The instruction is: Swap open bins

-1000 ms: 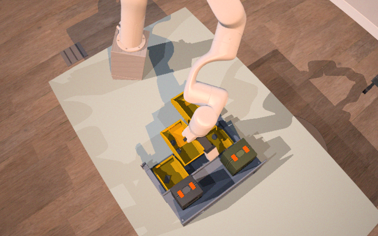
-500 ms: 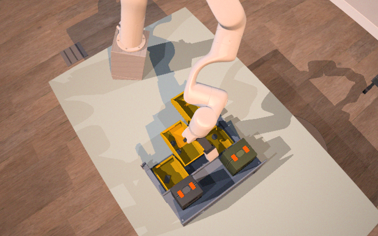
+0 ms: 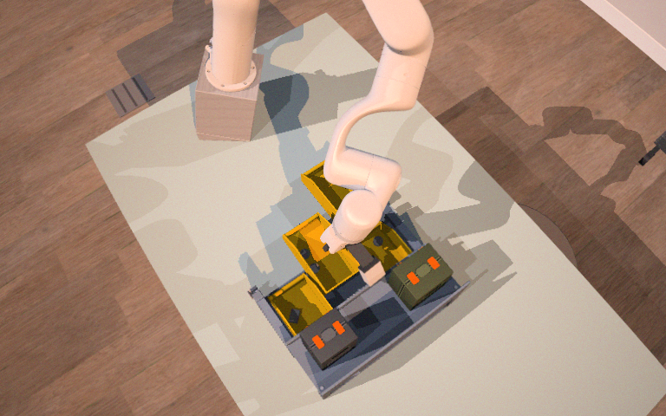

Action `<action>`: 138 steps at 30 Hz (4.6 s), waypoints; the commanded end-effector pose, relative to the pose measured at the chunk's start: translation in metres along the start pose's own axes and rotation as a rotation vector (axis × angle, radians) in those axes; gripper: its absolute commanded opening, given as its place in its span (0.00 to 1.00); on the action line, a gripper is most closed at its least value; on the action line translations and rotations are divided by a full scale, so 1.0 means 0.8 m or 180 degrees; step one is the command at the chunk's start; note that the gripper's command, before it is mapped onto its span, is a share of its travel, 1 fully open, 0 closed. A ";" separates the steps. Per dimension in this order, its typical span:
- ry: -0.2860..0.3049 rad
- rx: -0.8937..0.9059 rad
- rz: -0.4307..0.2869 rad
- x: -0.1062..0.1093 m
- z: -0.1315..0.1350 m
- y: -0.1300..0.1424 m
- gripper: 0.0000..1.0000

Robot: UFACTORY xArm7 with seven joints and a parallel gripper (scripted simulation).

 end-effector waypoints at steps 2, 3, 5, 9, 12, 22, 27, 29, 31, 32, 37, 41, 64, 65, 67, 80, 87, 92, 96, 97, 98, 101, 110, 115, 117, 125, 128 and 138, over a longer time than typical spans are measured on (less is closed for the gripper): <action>0.0001 -0.0002 0.0013 0.002 0.001 -0.001 0.00; 0.0001 -0.0002 0.0013 0.002 0.001 -0.001 0.00; 0.0001 -0.0002 0.0013 0.002 0.001 -0.001 0.00; 0.0001 -0.0002 0.0013 0.002 0.001 -0.001 0.00; 0.0001 -0.0002 0.0013 0.002 0.001 -0.001 0.00; 0.0000 -0.0002 0.0021 0.002 0.000 -0.002 0.00; -0.0002 -0.0002 0.0034 0.002 0.000 -0.004 0.00; -0.0002 -0.0002 0.0037 0.002 0.000 -0.005 0.00; -0.0002 -0.0002 0.0041 0.002 0.000 -0.005 0.00; -0.0003 -0.0002 0.0044 0.002 0.000 -0.006 0.00; -0.0005 -0.0002 0.0065 0.002 0.000 -0.009 0.00; -0.0008 -0.0002 0.0084 0.003 -0.001 -0.011 0.00; -0.0016 -0.0002 0.0150 0.003 -0.002 -0.020 0.00; -0.0016 -0.0002 0.0151 0.003 -0.002 -0.021 0.00; -0.0016 -0.0002 0.0153 0.003 -0.002 -0.021 0.00; -0.0016 -0.0002 0.0154 0.003 -0.002 -0.021 0.00; -0.0016 -0.0002 0.0155 0.003 -0.002 -0.021 0.00; -0.0017 -0.0002 0.0156 0.003 -0.002 -0.022 0.00; -0.0017 -0.0002 0.0160 0.003 -0.002 -0.022 0.00; -0.0017 -0.0002 0.0160 0.003 -0.002 -0.022 0.00; -0.0017 -0.0002 0.0160 0.003 -0.002 -0.022 0.00; -0.0018 -0.0002 0.0165 0.003 -0.002 -0.024 0.00; -0.0020 -0.0002 0.0185 0.004 -0.003 -0.029 0.00; -0.0021 -0.0002 0.0193 0.004 -0.003 -0.031 0.00; -0.0022 -0.0002 0.0199 0.004 -0.003 -0.032 0.00; -0.0024 -0.0002 0.0220 0.005 -0.004 -0.037 0.00; -0.0025 -0.0002 0.0227 0.005 -0.004 -0.039 0.00; -0.0027 -0.0002 0.0239 0.005 -0.004 -0.042 0.00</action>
Point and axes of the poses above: the point where the finger pads meet when closed, its own x axis back along the fingers, its own z axis across the jaws, y = z × x, the point moved 6 cm from there along x, back along the fingers, and after that the axes turned 7 degrees about -x, right-handed, at the moved point
